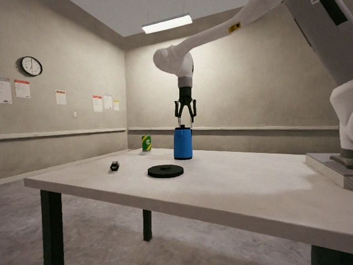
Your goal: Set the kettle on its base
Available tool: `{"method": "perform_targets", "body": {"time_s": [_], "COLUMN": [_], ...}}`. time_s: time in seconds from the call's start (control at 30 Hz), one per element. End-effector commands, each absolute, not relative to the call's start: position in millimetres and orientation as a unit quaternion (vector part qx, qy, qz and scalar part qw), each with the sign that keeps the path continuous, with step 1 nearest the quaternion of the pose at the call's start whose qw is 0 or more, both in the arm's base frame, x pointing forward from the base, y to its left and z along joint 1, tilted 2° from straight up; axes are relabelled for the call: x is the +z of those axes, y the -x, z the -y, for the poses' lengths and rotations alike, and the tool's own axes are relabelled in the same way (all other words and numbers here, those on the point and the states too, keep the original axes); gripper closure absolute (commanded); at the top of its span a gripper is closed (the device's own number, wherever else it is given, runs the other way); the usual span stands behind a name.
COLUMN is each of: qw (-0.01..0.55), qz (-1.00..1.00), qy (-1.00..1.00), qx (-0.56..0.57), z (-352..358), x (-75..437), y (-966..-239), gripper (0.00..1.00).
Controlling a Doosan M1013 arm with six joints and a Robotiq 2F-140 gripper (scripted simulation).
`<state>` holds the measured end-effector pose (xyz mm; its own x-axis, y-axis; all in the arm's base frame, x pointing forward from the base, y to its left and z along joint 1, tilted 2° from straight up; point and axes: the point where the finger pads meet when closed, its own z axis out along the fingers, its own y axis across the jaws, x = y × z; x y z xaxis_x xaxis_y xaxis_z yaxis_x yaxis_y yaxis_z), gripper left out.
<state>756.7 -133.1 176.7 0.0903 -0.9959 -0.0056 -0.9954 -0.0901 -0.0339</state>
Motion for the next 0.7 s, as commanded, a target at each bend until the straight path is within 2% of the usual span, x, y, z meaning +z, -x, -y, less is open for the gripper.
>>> {"method": "perform_targets", "body": {"time_s": [0.0, 0.67], "qw": [0.013, 0.013], "qz": [-0.672, -0.672], "qy": [0.74, 0.74], "qx": [-0.011, -0.012], "z": [133.1, 132.7], "x": [175.0, 176.3], "y": [-756.1, -755.5], "gripper": [0.48, 0.48]}}
